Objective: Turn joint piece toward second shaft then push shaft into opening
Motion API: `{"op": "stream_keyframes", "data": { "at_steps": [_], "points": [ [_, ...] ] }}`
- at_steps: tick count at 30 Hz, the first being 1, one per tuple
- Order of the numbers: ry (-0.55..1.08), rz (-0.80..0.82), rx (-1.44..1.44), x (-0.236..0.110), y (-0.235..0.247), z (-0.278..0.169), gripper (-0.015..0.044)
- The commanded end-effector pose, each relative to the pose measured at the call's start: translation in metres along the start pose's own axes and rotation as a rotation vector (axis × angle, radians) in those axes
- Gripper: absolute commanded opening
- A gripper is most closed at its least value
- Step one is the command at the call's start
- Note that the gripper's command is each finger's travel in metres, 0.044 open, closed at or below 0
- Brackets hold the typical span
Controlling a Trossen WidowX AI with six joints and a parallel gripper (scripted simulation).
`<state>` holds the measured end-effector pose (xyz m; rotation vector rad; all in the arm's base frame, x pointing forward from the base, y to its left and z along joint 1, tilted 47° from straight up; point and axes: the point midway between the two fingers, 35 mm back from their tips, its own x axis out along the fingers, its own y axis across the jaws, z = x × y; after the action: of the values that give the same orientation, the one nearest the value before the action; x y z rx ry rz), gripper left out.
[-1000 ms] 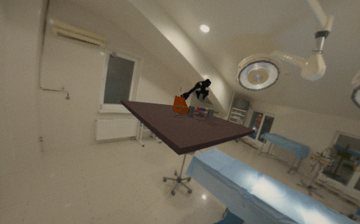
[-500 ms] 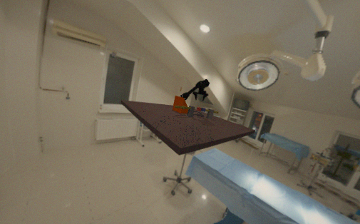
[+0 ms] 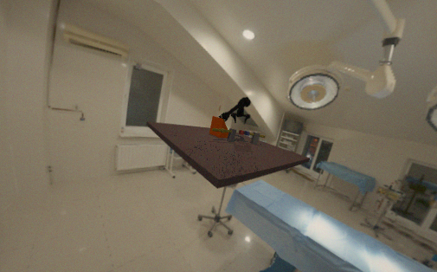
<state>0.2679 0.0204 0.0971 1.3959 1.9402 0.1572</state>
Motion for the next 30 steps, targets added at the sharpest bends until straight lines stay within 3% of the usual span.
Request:
{"op": "stream_keyframes", "data": {
  "at_steps": [1, 15, 25, 30],
  "points": [
    [0.032, 0.025, 0.131, 0.003, -0.005, 0.006, 0.044],
    [0.148, 0.088, 0.57, 0.014, -0.025, 0.027, 0.044],
    [0.148, 0.088, 0.569, 0.014, -0.026, 0.028, 0.044],
    [0.11, 0.083, 0.425, 0.009, -0.034, 0.044, 0.044]
  ]
}}
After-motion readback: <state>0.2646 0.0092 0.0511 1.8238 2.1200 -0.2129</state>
